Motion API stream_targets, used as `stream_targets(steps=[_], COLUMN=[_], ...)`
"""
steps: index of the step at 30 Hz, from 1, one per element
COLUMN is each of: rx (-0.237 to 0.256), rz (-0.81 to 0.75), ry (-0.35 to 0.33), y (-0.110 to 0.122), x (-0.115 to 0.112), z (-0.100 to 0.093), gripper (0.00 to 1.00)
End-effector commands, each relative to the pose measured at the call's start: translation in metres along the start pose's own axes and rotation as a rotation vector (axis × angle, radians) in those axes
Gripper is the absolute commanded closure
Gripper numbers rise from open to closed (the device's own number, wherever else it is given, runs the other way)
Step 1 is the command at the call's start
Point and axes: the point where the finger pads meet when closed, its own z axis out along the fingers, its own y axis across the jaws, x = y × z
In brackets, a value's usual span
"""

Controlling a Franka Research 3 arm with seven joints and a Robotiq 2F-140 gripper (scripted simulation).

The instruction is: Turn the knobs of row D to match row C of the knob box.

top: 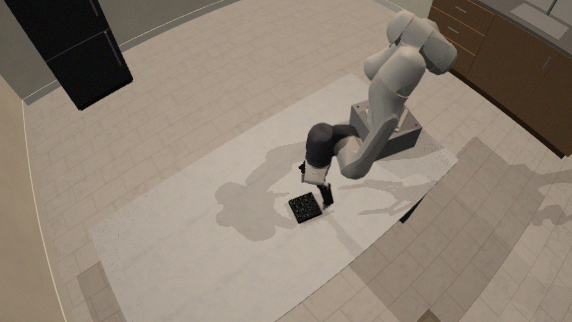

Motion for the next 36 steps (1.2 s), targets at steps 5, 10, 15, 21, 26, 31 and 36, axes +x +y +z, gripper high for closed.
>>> stream_targets(steps=[5, 10, 15, 21, 26, 31, 36], rx=[0.001, 0.001, 0.001, 0.001, 0.001, 0.001, 0.001], rz=[0.004, 0.004, 0.004, 0.004, 0.004, 0.004, 0.004], ry=[0.004, 0.004, 0.004, 0.004, 0.004, 0.004, 0.004], y=[-0.001, -0.001, -0.002, -0.004, -0.005, -0.006, -0.008], x=[0.001, -0.001, -0.006, -0.017, -0.025, -0.034, -0.043], z=[0.000, 0.000, 0.000, 0.000, 0.000, 0.000, 0.000], gripper=[0.00, 0.00, 0.00, 0.00, 0.00, 0.00, 0.00])
